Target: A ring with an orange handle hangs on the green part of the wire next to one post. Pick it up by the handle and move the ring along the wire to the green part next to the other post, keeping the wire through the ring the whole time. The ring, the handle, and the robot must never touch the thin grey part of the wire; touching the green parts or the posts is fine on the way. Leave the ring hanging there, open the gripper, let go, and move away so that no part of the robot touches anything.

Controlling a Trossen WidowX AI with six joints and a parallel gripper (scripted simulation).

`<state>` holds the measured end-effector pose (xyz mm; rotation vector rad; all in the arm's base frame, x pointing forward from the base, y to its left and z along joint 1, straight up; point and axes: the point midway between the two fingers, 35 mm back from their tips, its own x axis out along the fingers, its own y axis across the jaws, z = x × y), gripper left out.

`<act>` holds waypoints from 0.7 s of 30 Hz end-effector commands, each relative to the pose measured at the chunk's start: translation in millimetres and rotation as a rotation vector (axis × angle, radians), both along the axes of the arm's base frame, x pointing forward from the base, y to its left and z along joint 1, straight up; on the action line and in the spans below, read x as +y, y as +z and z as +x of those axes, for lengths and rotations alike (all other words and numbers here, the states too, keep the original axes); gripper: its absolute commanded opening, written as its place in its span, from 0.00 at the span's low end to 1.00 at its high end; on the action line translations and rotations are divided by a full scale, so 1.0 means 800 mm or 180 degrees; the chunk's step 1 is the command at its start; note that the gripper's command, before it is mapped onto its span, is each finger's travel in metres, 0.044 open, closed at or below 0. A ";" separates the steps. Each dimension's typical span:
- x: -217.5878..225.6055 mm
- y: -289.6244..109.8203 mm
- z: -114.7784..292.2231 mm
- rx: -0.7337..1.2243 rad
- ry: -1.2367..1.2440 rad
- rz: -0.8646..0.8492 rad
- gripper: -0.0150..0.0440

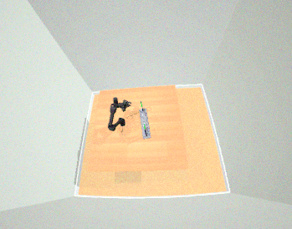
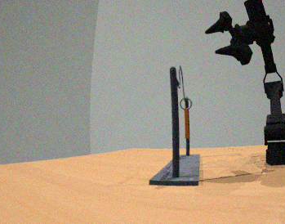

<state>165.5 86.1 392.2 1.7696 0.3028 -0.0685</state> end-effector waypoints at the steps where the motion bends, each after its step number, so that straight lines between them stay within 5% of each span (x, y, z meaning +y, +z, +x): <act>1: 0.000 0.000 0.000 0.0001 0.0000 -0.0001 0.89; 9: 0.006 -0.002 0.017 0.0075 -0.0045 -0.0044 0.53; 21: 0.007 -0.003 0.060 0.0142 -0.0146 -0.0104 0.53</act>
